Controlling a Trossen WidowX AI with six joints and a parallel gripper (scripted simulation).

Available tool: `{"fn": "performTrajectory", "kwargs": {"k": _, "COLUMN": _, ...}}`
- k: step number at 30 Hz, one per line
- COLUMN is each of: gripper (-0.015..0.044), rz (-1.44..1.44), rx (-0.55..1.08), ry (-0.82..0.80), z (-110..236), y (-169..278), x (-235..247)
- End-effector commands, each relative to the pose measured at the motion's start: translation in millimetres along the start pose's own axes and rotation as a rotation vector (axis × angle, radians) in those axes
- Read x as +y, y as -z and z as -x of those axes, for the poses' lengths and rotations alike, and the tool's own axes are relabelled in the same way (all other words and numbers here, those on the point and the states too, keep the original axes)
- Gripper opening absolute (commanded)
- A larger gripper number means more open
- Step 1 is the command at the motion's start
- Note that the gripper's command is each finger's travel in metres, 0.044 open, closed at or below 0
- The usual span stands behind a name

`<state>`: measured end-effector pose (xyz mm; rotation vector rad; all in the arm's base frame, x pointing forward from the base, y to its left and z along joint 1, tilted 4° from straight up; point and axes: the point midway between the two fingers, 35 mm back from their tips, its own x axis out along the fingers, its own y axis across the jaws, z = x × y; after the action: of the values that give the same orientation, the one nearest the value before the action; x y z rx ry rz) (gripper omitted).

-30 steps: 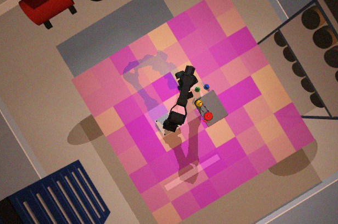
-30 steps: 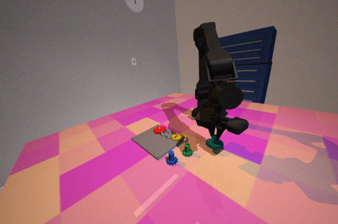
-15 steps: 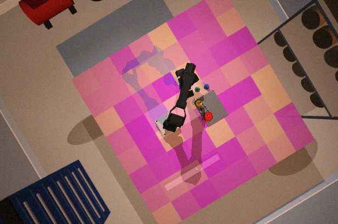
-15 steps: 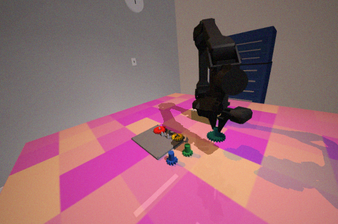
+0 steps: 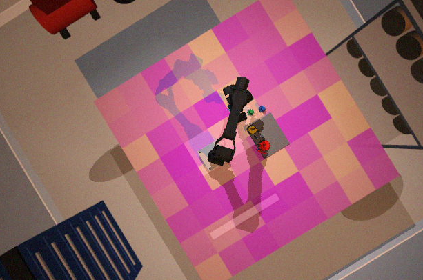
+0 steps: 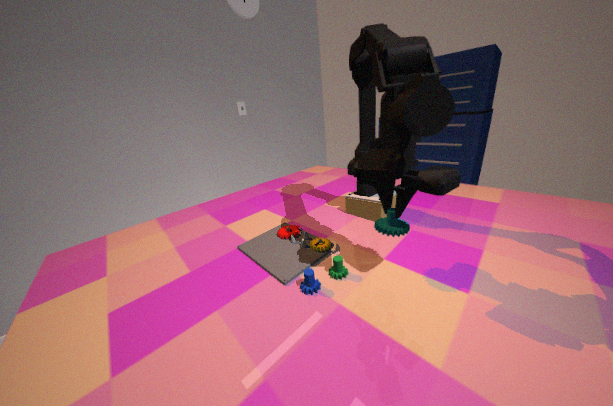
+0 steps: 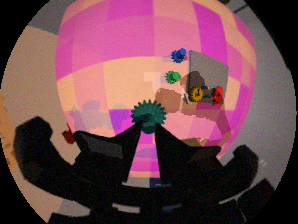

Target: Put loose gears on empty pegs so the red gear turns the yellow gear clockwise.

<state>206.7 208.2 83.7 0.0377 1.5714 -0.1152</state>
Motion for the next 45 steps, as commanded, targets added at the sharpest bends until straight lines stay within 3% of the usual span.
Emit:
{"fn": "performTrajectory", "kwargs": {"k": 1, "gripper": 0.0, "rz": -0.003, "rx": -0.006, "ry": -0.007, "z": 11, "y": 0, "x": 1}}
{"fn": "performTrajectory", "kwargs": {"k": 16, "gripper": 0.0, "rz": -0.003, "rx": -0.006, "ry": -0.007, "z": 47, "y": 5, "x": -3}}
{"fn": "performTrajectory", "kwargs": {"k": 45, "gripper": 0.0, "rz": -0.003, "rx": -0.01, "ry": -0.007, "z": 26, "y": -34, "x": -48}}
